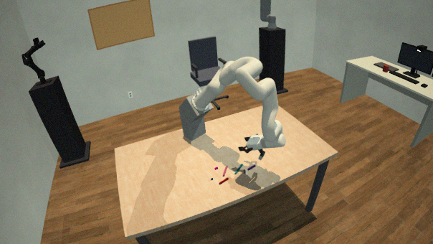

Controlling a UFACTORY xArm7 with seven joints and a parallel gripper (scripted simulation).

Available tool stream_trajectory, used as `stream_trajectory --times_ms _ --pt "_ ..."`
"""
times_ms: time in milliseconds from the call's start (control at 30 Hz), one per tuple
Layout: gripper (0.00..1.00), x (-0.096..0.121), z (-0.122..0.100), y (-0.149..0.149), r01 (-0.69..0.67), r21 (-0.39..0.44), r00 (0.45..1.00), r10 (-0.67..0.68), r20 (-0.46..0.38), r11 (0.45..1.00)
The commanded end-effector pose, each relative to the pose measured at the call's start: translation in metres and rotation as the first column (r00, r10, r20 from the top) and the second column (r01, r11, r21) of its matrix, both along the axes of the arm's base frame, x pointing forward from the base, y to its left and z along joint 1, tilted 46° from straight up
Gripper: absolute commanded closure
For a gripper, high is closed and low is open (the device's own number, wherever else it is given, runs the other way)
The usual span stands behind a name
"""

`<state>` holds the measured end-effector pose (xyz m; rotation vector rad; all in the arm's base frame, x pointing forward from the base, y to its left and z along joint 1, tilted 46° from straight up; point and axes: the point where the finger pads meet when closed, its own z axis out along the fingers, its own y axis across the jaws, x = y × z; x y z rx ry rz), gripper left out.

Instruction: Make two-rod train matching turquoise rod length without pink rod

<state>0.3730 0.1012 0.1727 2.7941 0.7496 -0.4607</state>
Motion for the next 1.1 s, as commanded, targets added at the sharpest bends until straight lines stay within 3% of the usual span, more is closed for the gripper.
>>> stream_trajectory --times_ms 0,367,400,567,933,967,1067 --pt "0.0 0.011 0.02 -0.024 0.13 0.069 0.988 -0.135 0.075 0.989" --pt "0.0 0.011 0.021 -0.025 0.132 0.07 0.988 -0.138 0.076 0.989" --pt "0.0 0.018 0.038 -0.048 0.246 0.136 0.955 -0.264 0.136 0.96" --pt "0.0 0.023 0.055 -0.071 0.343 0.198 0.907 -0.378 0.186 0.918" --pt "0.0 0.024 0.057 -0.073 0.351 0.204 0.901 -0.389 0.191 0.914" --pt "0.0 0.027 0.076 -0.099 0.444 0.276 0.827 -0.508 0.24 0.853" --pt "0.0 0.029 0.071 -0.091 0.458 0.326 0.816 -0.537 0.215 0.827"
